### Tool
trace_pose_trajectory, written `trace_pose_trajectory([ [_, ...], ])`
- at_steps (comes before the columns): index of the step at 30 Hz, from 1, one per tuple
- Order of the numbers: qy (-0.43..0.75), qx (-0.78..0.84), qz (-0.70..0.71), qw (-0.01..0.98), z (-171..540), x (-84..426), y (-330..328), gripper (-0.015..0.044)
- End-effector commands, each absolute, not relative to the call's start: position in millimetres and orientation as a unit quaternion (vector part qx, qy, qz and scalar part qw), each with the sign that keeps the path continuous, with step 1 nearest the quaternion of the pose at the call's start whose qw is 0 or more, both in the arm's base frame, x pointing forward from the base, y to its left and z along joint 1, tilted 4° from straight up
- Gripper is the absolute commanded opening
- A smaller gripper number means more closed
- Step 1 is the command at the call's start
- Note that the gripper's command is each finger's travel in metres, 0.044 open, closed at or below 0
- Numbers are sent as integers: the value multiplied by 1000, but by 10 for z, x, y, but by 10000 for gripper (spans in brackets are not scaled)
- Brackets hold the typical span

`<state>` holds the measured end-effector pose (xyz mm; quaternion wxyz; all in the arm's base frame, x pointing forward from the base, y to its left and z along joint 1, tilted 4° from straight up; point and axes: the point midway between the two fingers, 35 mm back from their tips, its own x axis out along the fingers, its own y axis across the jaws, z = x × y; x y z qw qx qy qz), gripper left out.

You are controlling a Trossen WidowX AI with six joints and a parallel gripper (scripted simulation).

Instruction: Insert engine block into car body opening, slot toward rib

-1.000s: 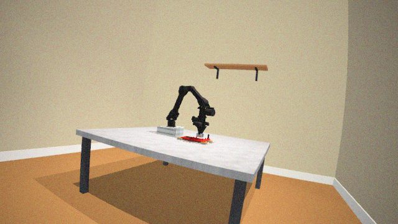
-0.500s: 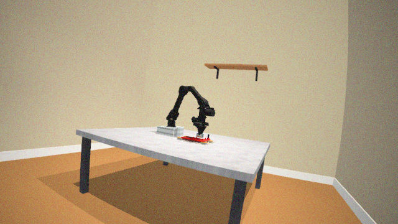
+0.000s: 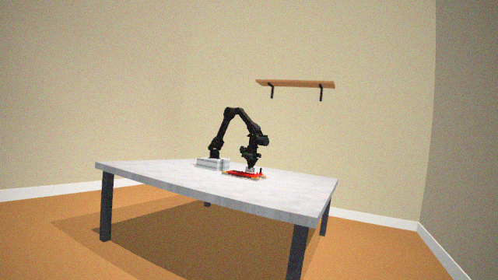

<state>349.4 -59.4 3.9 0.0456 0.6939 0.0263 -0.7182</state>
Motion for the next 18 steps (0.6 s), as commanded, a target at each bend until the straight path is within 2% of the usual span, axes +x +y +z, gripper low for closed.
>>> trace_pose_trajectory([
  [1, 25, 692, -720, 46, 11, 3481, -597, 159],
  [18, 29, 691, -720, 49, -17, 3478, -597, 159],
])
